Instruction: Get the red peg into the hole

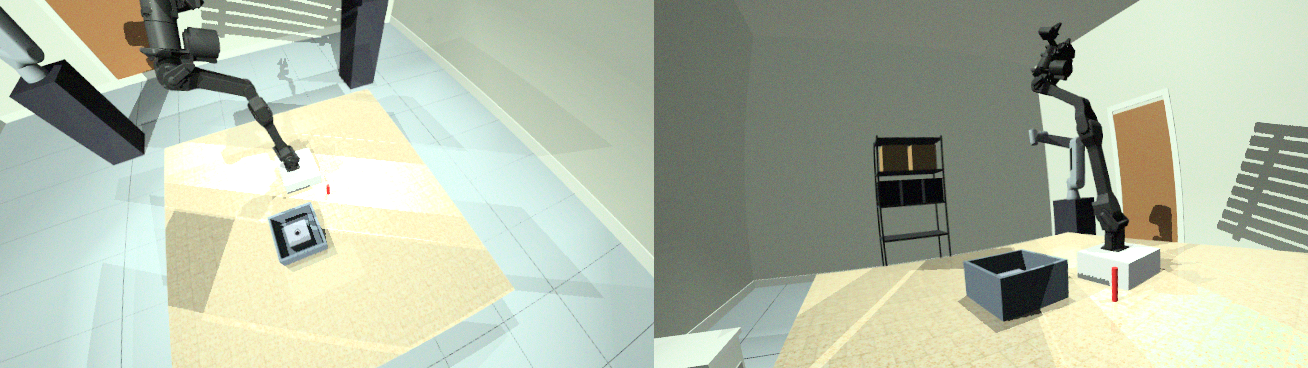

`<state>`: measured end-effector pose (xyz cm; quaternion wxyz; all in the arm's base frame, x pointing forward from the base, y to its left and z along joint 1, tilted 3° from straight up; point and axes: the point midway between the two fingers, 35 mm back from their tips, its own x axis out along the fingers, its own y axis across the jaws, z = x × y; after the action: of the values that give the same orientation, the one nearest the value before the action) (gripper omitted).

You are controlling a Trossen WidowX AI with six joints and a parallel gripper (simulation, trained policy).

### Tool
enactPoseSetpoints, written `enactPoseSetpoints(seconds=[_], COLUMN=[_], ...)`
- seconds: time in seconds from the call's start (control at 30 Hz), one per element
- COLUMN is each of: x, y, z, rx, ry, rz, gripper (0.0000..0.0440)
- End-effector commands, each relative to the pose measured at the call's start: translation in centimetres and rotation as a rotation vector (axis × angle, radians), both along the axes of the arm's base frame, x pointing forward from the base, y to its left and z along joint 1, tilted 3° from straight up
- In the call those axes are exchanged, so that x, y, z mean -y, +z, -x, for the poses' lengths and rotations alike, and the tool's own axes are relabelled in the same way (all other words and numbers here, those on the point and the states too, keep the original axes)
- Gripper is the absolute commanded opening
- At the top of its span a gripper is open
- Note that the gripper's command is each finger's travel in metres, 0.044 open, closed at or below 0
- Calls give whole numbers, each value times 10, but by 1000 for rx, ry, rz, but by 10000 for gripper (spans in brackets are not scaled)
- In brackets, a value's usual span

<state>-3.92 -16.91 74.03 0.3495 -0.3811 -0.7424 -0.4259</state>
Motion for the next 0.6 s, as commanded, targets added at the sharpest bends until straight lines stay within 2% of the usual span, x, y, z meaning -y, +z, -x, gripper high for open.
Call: enactPoseSetpoints(seconds=[0.0,0.07,0.3,0.57], x=[9,29,100,176], y=[-1,-3,-16,-47], z=[-2,-7,-31,-69], rx=[-2,-11,-52,-107], ry=[-3,5,75,175], rz=[-32,-100,-330,-584], gripper=[417,440,440,440])
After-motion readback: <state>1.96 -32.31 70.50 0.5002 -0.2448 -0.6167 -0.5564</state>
